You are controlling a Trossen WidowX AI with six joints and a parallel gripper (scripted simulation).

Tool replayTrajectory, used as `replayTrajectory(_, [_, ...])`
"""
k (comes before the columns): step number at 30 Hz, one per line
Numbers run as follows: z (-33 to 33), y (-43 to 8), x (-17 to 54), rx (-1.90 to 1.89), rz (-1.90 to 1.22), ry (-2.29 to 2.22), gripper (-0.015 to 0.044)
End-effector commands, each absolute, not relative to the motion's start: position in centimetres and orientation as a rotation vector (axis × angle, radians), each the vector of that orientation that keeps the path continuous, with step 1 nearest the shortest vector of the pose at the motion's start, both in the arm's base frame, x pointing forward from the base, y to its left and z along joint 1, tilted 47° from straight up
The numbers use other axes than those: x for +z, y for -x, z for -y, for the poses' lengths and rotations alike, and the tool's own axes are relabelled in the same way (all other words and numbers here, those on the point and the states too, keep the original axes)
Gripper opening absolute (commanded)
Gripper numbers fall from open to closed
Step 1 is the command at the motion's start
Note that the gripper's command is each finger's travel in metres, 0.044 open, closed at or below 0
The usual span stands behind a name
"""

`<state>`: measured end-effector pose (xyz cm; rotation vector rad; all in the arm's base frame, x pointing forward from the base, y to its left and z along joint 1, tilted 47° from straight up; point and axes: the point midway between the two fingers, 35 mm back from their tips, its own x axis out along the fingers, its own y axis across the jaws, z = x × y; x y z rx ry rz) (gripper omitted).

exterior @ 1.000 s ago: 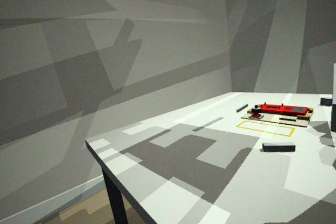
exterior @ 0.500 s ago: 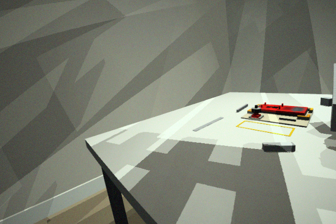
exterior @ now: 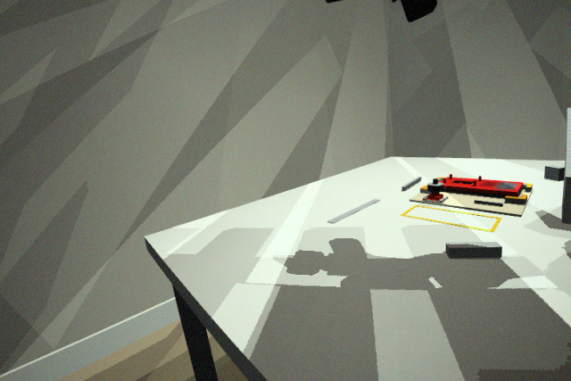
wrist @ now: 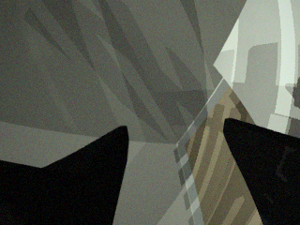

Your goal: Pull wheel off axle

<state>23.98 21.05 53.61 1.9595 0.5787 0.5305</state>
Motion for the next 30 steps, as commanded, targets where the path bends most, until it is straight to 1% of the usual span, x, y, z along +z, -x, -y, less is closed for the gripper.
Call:
replayTrajectory(1, [-22.5,-27.1,49.8,0.420,-0.633,-1.877,0.0300])
replayTrajectory(13, [-23.5,-34.2,39.5,0.151,-0.793,-1.697,0.0300])
replayTrajectory(23, [-22.7,-37.9,30.4,-0.042,-0.978,-1.557,0.0300])
replayTrajectory(30, [-21.0,-39.5,23.7,-0.183,-1.128,-1.485,0.0300])
